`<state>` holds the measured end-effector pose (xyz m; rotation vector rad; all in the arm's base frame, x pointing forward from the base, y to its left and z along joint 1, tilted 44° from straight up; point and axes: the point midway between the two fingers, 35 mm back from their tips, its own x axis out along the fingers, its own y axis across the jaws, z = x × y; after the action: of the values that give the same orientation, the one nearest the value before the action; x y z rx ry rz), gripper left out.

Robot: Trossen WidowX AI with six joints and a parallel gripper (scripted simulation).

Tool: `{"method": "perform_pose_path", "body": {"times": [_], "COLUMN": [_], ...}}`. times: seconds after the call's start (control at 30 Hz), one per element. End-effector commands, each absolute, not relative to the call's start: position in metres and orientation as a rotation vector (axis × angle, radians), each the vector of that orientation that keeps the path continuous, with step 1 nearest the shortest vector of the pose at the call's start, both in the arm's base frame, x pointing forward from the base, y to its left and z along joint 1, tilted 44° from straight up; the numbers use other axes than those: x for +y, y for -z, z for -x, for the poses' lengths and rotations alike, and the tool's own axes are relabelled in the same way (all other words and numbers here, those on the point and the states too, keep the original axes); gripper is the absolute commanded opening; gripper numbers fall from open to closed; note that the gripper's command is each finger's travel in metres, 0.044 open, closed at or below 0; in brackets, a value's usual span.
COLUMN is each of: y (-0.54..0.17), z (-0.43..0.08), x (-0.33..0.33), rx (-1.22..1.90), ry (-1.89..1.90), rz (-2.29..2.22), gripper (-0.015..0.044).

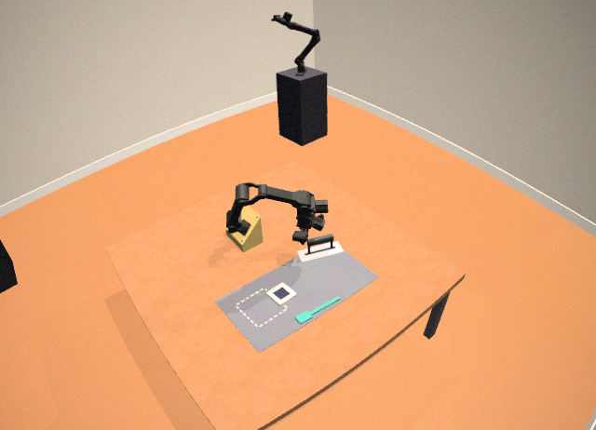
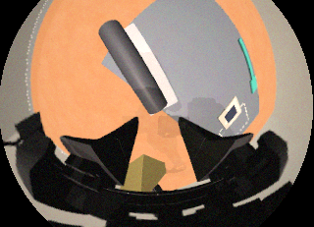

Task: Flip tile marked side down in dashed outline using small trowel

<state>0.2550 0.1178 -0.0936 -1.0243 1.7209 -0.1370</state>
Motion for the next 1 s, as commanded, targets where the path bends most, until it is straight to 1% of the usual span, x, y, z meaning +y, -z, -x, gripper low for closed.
{"method": "perform_pose_path", "body": {"times": [0.0, 0.97], "y": [0.095, 0.105], "z": [-0.258, -0.274], "x": [0.123, 0.147], "rx": [1.685, 1.292], "ry": [0.26, 0.988], "rz": [0.909, 0.145], "gripper": [0.027, 0.027]}}
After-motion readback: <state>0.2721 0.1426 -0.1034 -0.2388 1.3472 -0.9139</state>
